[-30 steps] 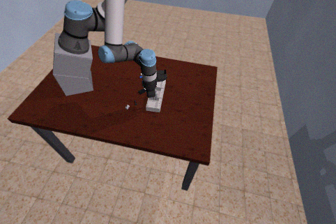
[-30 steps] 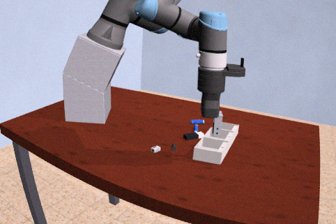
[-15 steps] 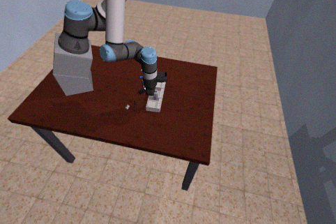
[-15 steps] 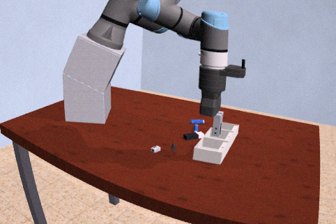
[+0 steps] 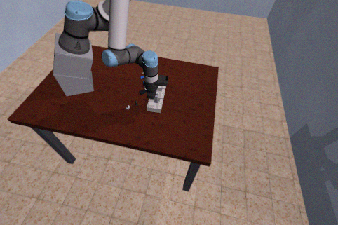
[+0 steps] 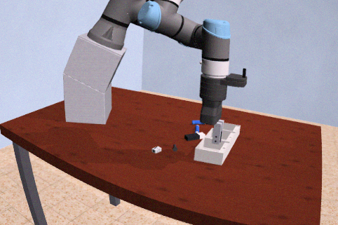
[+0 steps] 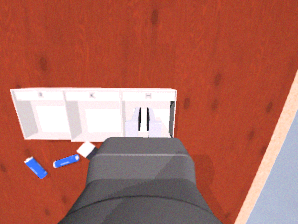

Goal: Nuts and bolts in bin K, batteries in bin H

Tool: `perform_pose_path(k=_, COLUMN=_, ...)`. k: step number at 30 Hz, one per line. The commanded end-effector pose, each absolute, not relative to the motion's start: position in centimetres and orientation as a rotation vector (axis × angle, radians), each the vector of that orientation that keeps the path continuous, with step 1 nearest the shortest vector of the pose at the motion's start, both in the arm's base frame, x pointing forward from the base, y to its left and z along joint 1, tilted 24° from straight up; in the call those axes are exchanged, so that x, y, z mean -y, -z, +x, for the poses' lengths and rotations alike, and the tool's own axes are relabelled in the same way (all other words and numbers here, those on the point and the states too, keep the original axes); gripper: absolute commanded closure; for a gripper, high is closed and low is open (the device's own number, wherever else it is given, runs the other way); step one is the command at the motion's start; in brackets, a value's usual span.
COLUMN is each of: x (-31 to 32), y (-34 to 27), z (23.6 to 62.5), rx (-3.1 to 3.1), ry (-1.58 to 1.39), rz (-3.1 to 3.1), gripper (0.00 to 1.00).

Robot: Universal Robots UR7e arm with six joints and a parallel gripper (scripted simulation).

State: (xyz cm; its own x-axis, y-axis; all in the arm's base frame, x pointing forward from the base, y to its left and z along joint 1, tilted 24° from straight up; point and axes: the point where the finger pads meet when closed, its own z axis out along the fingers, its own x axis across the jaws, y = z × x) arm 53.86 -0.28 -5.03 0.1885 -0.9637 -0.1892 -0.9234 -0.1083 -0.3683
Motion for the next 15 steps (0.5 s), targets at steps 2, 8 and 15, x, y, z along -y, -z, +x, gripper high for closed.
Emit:
perform_pose_path(k=2, x=-0.1, y=6.5, z=54.5, rx=-1.770, ry=0.138, rz=-2.069, gripper=0.69)
perform_pose_path(k=8, x=-0.3, y=7.4, z=54.8, rx=-1.770, ry=0.138, rz=-2.069, gripper=0.69)
perform_pose_path(k=15, x=-0.4, y=7.6, z=54.9, rx=-1.770, ry=0.138, rz=-2.069, gripper=0.69)
